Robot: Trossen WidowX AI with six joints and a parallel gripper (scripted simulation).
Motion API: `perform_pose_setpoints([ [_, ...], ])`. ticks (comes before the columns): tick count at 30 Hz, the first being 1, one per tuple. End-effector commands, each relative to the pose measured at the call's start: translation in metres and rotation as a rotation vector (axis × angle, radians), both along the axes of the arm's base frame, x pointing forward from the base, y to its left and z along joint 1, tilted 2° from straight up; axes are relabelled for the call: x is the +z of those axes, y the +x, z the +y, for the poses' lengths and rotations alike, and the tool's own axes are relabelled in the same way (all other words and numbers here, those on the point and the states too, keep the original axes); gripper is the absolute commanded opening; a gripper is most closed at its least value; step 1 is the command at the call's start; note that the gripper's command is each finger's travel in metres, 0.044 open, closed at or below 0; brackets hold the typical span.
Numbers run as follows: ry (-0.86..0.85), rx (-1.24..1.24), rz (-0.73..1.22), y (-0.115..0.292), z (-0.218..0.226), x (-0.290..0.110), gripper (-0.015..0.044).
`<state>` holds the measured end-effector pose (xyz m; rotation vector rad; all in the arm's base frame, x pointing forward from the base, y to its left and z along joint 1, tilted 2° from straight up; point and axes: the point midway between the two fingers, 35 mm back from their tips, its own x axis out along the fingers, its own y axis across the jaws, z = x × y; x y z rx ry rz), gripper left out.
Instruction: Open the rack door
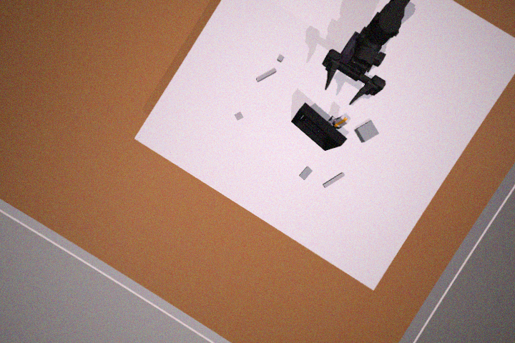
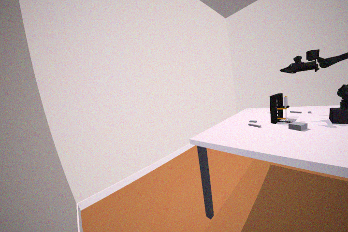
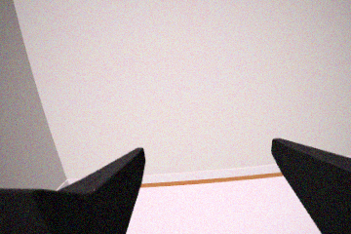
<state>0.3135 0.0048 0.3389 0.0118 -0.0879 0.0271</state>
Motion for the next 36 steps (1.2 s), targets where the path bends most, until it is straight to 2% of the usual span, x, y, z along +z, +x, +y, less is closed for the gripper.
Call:
perform_pose_setpoints([
  [1,0.001,0.001,0.004,0.001,0.000,0.000,0.0374],
  [5,0.022,0.017,0.090,0.011,0.005,-0.008,0.0282],
  [20,0.086,0.058,0.481,0.044,0.031,-0.052,0.0282],
  [36,0.117,0.065,0.898,0.049,0.061,-0.097,0.0282],
])
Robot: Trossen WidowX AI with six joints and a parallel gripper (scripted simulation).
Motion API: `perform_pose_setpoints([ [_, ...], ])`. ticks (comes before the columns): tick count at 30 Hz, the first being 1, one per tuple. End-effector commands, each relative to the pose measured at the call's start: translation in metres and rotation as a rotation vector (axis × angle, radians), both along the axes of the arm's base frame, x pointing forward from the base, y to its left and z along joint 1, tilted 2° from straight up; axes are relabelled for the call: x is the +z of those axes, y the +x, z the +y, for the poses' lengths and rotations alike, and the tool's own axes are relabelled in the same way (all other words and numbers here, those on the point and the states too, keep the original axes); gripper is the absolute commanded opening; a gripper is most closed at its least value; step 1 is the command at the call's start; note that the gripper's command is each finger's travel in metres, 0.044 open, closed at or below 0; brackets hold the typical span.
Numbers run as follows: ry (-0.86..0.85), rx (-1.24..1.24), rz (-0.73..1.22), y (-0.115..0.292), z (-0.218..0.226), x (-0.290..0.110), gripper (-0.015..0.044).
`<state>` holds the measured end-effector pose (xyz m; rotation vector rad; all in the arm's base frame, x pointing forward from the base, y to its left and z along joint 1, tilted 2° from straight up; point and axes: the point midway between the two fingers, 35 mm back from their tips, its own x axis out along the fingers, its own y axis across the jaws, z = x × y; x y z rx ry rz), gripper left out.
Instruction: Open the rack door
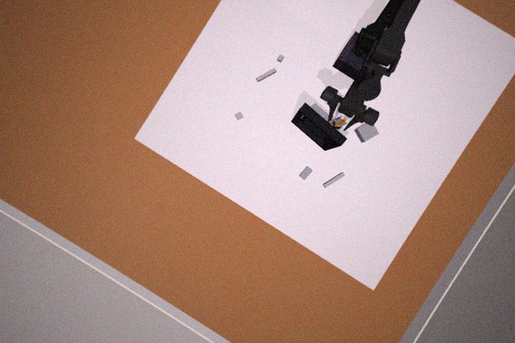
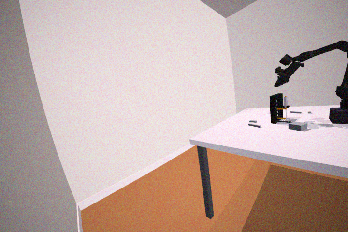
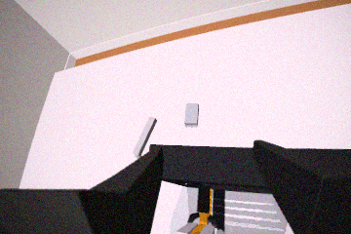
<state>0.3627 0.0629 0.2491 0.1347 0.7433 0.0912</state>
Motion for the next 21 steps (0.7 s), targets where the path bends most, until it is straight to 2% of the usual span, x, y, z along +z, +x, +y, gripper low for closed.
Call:
perform_pose_setpoints([
  [1,0.000,-0.010,0.093,-0.001,0.005,-0.009,0.0282],
  [21,-0.064,-0.066,0.601,-0.029,0.027,-0.045,0.0282],
])
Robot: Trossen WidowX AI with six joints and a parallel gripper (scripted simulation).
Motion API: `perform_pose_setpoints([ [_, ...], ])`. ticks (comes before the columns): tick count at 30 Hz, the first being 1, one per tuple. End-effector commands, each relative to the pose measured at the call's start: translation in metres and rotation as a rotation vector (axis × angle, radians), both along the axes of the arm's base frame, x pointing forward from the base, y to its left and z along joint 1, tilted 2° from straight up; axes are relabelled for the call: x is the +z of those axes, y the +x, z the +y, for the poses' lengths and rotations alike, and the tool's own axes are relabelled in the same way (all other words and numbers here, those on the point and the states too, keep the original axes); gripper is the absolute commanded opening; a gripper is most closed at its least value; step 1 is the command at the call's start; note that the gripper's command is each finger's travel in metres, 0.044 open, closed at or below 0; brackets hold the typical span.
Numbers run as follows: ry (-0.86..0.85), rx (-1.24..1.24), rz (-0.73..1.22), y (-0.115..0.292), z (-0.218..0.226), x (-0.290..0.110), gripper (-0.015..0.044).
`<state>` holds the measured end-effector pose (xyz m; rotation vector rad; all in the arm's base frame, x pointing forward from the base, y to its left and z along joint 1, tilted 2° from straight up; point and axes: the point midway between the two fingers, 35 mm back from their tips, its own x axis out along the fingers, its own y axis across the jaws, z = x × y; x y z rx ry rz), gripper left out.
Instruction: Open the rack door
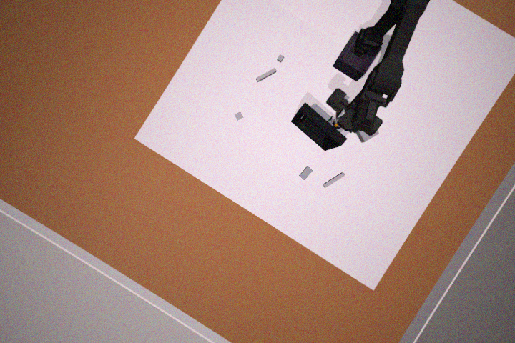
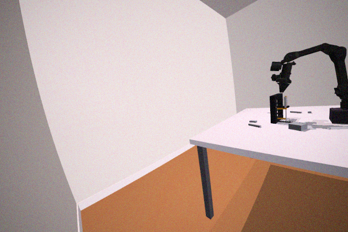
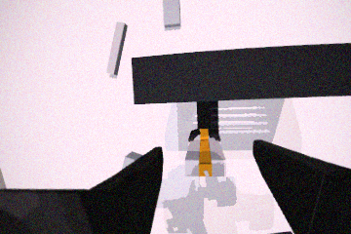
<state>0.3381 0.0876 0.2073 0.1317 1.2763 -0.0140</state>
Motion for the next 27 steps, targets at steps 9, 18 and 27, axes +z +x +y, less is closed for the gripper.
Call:
perform_pose_setpoints([
  [9,-0.063,-0.032,0.223,-0.018,0.007,-0.009,0.0282],
  [18,-0.063,-0.032,0.223,-0.016,0.007,-0.019,0.0282],
  [27,-0.063,-0.032,0.222,-0.014,0.007,-0.034,0.0282],
])
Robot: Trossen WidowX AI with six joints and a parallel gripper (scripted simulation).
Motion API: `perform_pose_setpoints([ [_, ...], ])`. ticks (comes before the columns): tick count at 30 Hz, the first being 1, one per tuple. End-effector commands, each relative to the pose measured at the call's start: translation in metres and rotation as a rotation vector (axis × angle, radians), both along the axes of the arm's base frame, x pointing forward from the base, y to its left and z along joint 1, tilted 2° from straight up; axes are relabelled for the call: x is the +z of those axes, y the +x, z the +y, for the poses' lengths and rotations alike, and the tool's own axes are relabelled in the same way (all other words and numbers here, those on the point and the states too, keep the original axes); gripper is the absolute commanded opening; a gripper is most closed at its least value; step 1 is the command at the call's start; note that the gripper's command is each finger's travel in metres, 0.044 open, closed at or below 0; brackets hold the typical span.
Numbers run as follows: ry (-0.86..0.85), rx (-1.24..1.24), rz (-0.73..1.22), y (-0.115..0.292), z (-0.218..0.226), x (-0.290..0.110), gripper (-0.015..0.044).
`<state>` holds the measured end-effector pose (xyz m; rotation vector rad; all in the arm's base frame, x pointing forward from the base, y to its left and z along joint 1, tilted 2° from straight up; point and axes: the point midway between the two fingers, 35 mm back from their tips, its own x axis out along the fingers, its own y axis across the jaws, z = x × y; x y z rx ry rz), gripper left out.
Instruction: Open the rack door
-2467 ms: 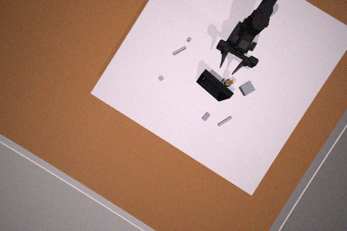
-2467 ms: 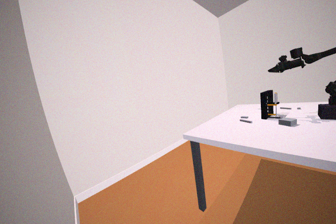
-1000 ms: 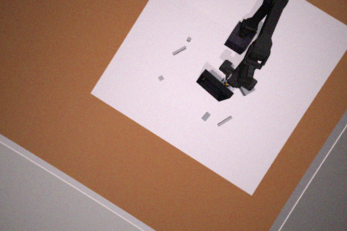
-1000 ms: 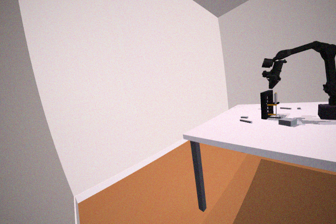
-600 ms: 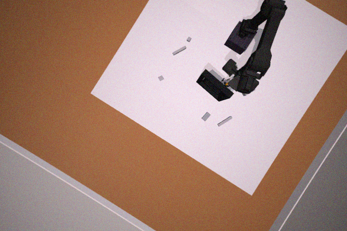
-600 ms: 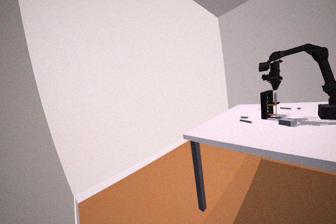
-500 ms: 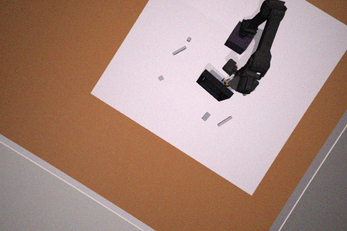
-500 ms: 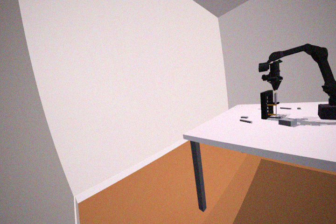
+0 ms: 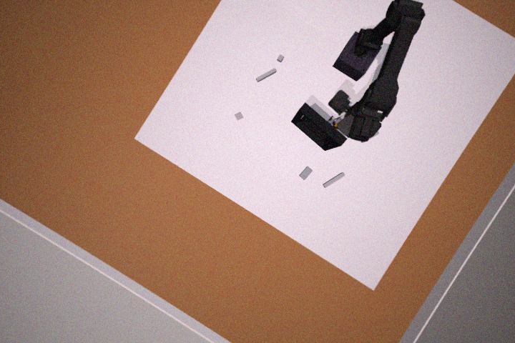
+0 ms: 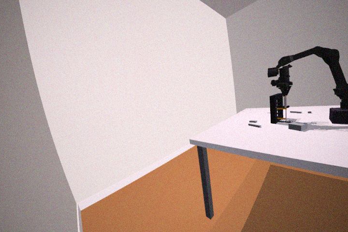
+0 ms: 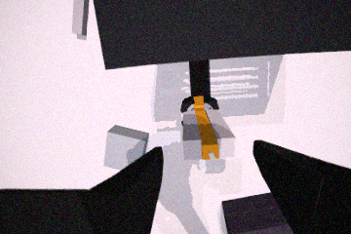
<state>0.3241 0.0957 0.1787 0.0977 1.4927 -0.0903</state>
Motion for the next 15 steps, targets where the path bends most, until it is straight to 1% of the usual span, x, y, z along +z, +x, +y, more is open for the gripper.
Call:
perform_pose_setpoints([
  [1,-0.004,-0.006,0.002,0.001,-0.001,-0.007,0.0282],
  [15,-0.004,-0.006,0.002,0.002,-0.001,-0.030,0.0282],
])
